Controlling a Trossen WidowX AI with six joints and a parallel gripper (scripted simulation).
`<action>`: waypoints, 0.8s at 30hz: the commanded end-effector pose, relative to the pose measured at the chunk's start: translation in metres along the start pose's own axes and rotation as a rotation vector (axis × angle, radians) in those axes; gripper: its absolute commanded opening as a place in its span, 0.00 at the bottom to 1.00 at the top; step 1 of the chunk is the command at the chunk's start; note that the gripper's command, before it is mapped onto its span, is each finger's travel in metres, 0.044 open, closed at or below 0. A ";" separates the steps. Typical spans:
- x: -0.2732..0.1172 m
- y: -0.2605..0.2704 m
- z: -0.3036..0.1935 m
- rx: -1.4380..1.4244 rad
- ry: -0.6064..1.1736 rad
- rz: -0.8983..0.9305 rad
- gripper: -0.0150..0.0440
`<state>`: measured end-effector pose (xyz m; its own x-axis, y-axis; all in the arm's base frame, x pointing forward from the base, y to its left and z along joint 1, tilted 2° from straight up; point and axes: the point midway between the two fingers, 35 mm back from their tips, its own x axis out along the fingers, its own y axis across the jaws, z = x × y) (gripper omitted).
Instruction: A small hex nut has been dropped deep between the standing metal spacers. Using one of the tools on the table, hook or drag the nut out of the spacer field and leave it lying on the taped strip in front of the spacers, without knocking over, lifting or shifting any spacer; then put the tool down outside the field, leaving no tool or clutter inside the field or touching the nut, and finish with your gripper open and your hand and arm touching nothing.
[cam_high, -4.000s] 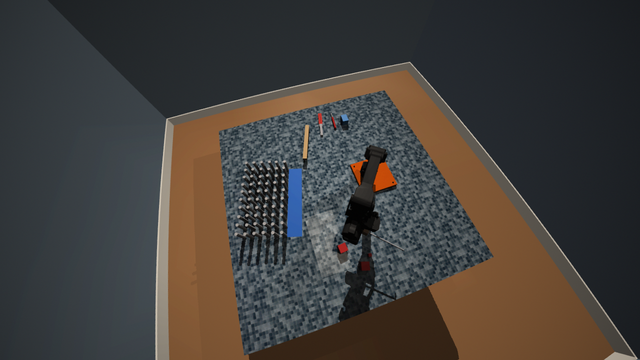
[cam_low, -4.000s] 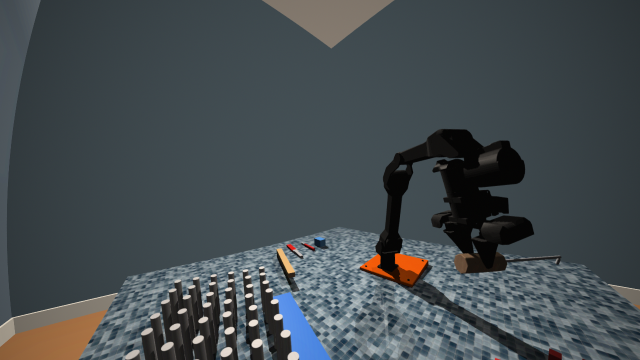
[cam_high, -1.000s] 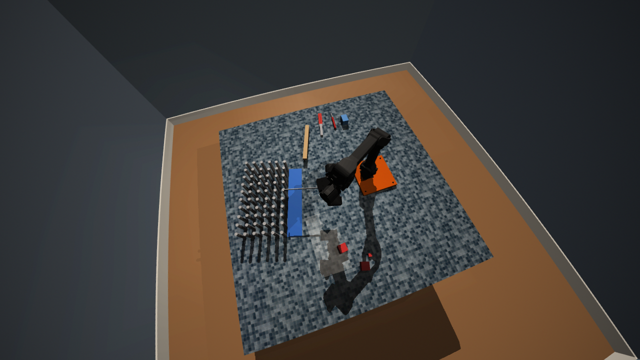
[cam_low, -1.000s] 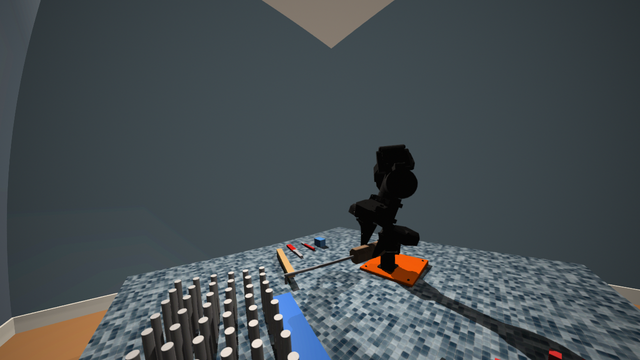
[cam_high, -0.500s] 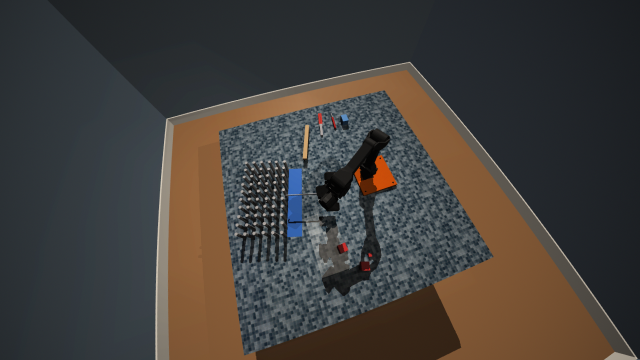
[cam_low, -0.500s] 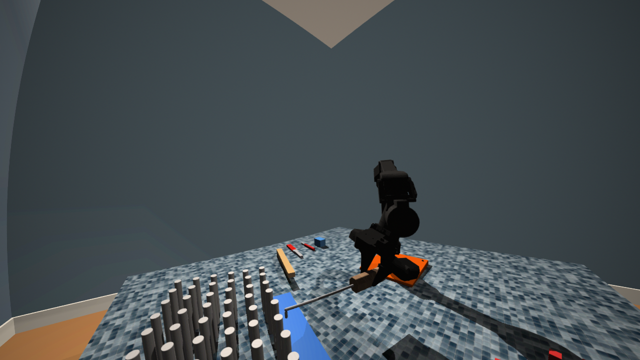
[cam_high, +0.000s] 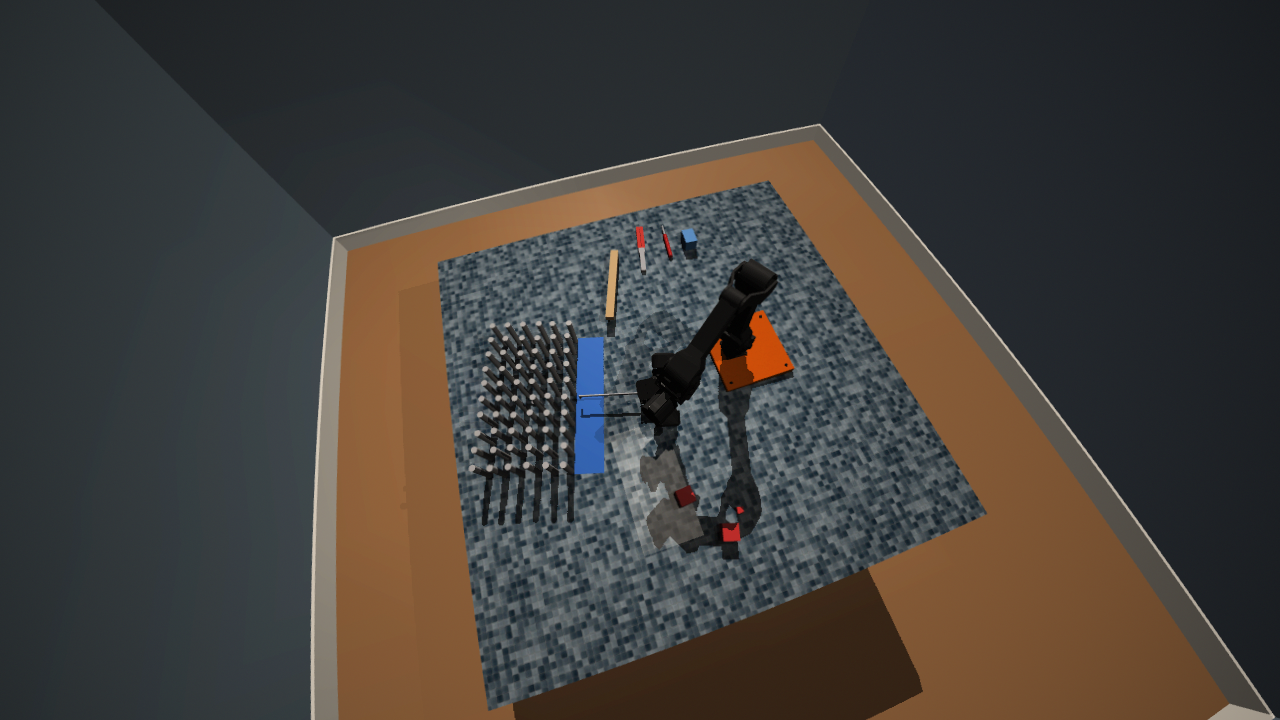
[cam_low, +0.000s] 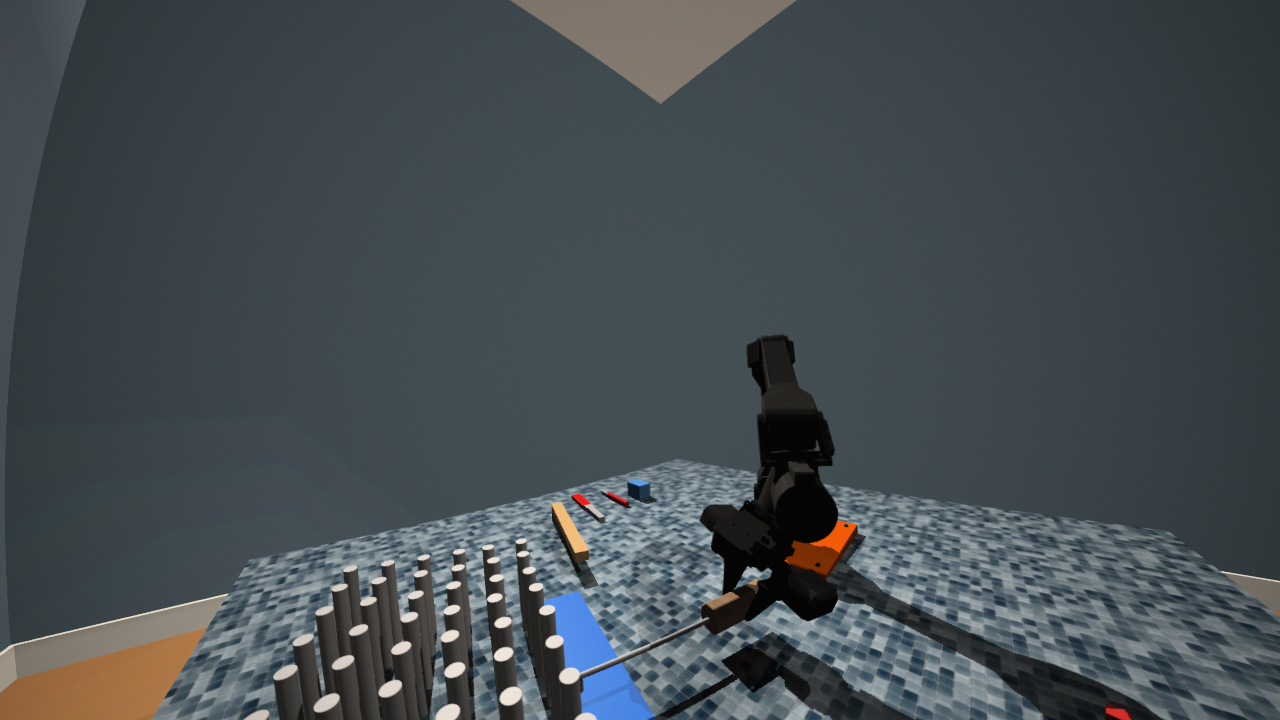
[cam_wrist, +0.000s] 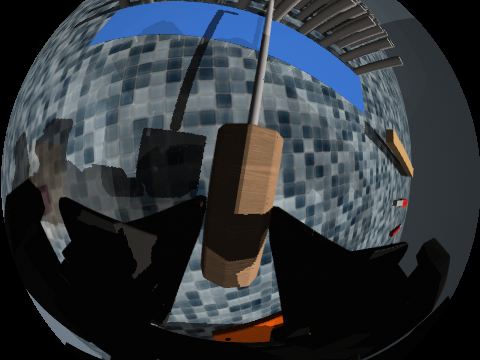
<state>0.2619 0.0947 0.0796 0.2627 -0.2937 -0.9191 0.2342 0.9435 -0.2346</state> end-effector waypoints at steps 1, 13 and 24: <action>0.005 0.000 -0.001 -0.003 -0.010 -0.002 0.25; 0.007 0.000 0.008 -0.003 -0.010 -0.002 0.25; 0.010 0.000 0.018 -0.003 -0.011 -0.003 0.25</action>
<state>0.2759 0.0905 0.0748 0.2664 -0.2953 -0.9175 0.2337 0.9433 -0.2357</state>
